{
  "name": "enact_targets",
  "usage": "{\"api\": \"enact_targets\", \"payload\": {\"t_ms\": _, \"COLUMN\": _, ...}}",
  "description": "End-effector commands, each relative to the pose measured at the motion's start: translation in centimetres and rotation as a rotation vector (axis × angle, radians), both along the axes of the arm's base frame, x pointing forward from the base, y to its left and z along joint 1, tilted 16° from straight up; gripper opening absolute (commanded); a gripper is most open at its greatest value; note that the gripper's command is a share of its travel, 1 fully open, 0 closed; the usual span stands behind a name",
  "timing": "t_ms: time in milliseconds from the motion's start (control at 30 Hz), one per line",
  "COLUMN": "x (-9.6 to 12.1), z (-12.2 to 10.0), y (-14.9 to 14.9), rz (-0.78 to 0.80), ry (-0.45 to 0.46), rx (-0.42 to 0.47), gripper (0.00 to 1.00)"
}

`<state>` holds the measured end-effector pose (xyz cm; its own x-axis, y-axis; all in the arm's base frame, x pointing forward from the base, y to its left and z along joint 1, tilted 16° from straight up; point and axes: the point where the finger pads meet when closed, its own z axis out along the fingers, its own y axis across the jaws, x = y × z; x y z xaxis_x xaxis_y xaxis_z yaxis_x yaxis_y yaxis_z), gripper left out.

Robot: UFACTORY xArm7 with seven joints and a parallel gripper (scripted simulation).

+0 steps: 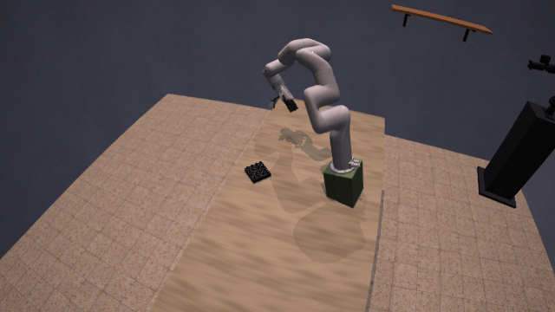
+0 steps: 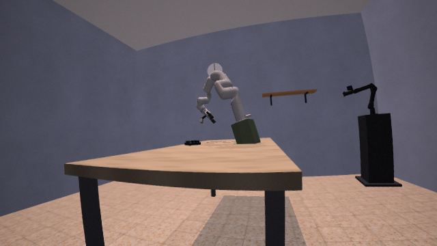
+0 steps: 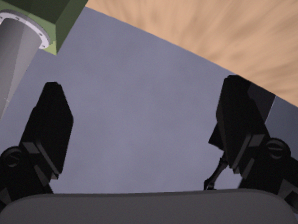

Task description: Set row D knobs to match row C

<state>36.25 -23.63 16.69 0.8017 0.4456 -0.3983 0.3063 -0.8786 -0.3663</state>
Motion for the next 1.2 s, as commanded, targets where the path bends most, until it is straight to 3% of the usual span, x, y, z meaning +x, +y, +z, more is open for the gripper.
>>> {"api": "enact_targets", "payload": {"t_ms": 0, "x": 1.5, "z": 1.4, "y": 2.4, "rz": -0.023, "ry": -0.051, "rx": -0.074, "gripper": 1.0}}
{"api": "enact_targets", "payload": {"t_ms": 333, "x": 1.5, "z": 1.4, "y": 2.4, "rz": -0.023, "ry": -0.051, "rx": -0.074, "gripper": 1.0}}
{"api": "enact_targets", "payload": {"t_ms": 400, "x": 2.9, "z": 2.7, "y": 5.8, "rz": -0.069, "ry": -0.117, "rx": -0.153, "gripper": 1.0}}
{"api": "enact_targets", "payload": {"t_ms": 867, "x": 3.1, "z": 3.1, "y": 6.7, "rz": -0.083, "ry": -0.136, "rx": -0.171, "gripper": 1.0}}
{"api": "enact_targets", "payload": {"t_ms": 933, "x": 4.0, "z": 4.4, "y": 10.3, "rz": -0.14, "ry": -0.212, "rx": -0.232, "gripper": 1.0}}
{"api": "enact_targets", "payload": {"t_ms": 1167, "x": 4.2, "z": 4.7, "y": 11.2, "rz": -0.154, "ry": -0.231, "rx": -0.243, "gripper": 1.0}}
